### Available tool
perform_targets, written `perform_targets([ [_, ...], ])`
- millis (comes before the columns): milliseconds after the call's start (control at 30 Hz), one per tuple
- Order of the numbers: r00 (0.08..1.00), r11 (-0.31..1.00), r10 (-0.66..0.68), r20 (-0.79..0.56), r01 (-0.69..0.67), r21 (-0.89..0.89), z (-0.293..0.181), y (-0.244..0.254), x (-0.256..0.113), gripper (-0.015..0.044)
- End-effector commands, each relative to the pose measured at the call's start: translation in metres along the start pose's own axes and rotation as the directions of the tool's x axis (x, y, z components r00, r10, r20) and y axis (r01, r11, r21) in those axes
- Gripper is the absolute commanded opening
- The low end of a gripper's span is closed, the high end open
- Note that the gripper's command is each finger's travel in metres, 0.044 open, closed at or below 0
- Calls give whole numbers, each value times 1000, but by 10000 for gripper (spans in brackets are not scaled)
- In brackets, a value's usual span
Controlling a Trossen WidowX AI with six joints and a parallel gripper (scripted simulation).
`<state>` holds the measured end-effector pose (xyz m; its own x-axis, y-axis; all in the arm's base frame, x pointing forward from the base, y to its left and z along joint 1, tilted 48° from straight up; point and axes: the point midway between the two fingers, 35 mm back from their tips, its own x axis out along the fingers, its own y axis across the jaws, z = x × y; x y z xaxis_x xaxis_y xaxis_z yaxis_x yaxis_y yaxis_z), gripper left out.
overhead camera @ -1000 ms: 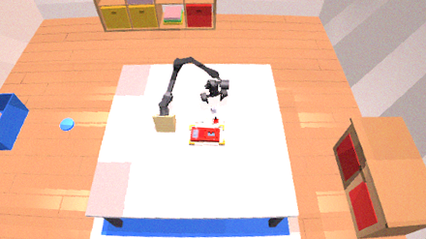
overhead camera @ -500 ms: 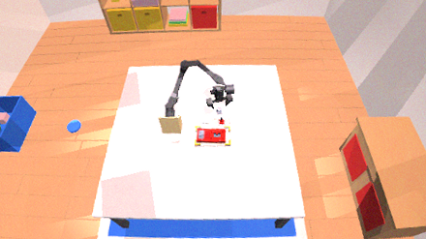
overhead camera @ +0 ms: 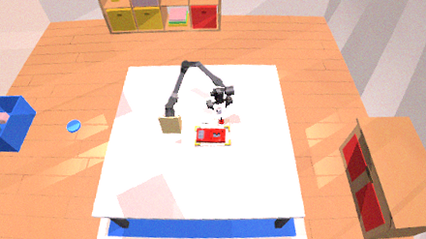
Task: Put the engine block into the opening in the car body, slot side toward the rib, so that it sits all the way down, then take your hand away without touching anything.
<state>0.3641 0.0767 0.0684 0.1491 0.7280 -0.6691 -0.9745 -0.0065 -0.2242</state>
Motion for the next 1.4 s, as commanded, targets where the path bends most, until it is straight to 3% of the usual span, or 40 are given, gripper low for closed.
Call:
perform_targets([
  [0, 1000, 1000, 11, 2, -11, 12, -3, 2, 9, 440],
  [533, 1000, 1000, 10, 4, -10, 12, -1, 3, 33, 440],
  [900, 1000, 1000, 10, 4, -10, 12, -1, 3, 33, 151],
  [1100, 1000, 1000, 10, 4, -10, 12, -1, 3, 33, 111],
  [1233, 1000, 1000, 10, 3, -10, 12, -2, 2, 28, 6],
  [1367, 1000, 1000, 11, -1, -11, 12, -3, 0, 16, 0],
])
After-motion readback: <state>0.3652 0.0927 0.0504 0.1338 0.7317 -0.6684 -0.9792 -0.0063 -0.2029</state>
